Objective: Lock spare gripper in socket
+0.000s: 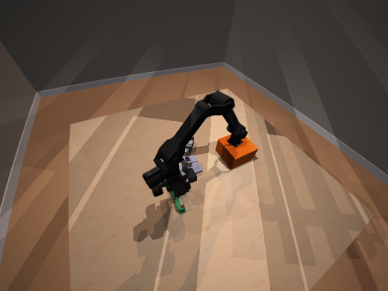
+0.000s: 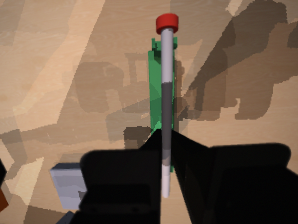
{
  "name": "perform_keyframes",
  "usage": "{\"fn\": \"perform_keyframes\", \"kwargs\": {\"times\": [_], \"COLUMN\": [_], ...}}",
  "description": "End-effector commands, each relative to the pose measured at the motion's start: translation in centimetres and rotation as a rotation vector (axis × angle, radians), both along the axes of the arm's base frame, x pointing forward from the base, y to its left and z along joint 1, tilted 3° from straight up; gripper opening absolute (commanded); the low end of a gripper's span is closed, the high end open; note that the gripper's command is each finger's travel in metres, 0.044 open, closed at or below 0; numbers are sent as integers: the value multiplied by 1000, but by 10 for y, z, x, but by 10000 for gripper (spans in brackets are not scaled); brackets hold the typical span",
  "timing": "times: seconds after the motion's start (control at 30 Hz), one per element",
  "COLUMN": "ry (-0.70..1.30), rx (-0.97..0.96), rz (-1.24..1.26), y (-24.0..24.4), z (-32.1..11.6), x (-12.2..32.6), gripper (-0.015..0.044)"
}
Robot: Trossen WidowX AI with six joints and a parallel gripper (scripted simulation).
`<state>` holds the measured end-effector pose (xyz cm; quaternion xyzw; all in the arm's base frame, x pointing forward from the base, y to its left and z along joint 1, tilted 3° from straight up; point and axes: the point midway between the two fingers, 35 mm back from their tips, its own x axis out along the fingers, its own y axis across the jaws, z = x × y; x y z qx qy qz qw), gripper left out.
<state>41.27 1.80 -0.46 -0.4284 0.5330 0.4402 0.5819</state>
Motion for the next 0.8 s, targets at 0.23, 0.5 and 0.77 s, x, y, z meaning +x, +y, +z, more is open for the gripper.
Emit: {"fn": "perform_keyframes", "kwargs": {"times": [0.23,0.5,0.77], "ry": [1,6,6], "rx": [0,0,0], "rz": [3,3,3], "y": [-1,-1,-1], "z": [-16,-22,-22], "x": [2,2,2], "gripper": [0,0,0]}}
